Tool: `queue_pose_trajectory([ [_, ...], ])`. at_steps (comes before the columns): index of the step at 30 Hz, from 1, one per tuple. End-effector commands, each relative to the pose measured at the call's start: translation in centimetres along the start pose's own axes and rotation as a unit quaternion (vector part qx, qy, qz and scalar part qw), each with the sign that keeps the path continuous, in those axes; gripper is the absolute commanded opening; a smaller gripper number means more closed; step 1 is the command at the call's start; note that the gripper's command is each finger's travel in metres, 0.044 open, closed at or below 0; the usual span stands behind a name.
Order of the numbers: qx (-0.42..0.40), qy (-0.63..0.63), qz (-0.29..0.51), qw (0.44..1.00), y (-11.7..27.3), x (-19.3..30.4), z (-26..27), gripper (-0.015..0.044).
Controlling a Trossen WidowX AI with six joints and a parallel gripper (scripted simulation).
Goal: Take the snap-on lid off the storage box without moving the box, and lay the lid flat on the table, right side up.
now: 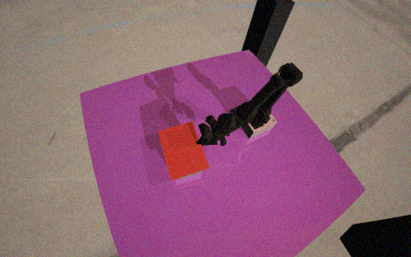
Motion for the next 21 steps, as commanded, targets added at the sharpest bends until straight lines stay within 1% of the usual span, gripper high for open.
queue_pose_trajectory([
  [1, -0.001, 0.000, 0.001, 1.000, -0.07, -0.02, 0.14, 0.0000],
  [14, -0.001, 0.000, 0.001, 1.000, -0.15, -0.02, 0.21, 0.0000],
  [21, -0.001, 0.003, 0.004, 1.000, 0.46, -0.10, 0.72, 0.0000],
])
Point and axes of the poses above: the point midway between the two fingers, 35 mm back from their tips, its own y axis back along the fingers, its own z axis across the jaws, x = y × z, the point moved 8 cm from there along y, back along the fingers, and after that the axes turned 1 degree about y, right-handed, at the moved point
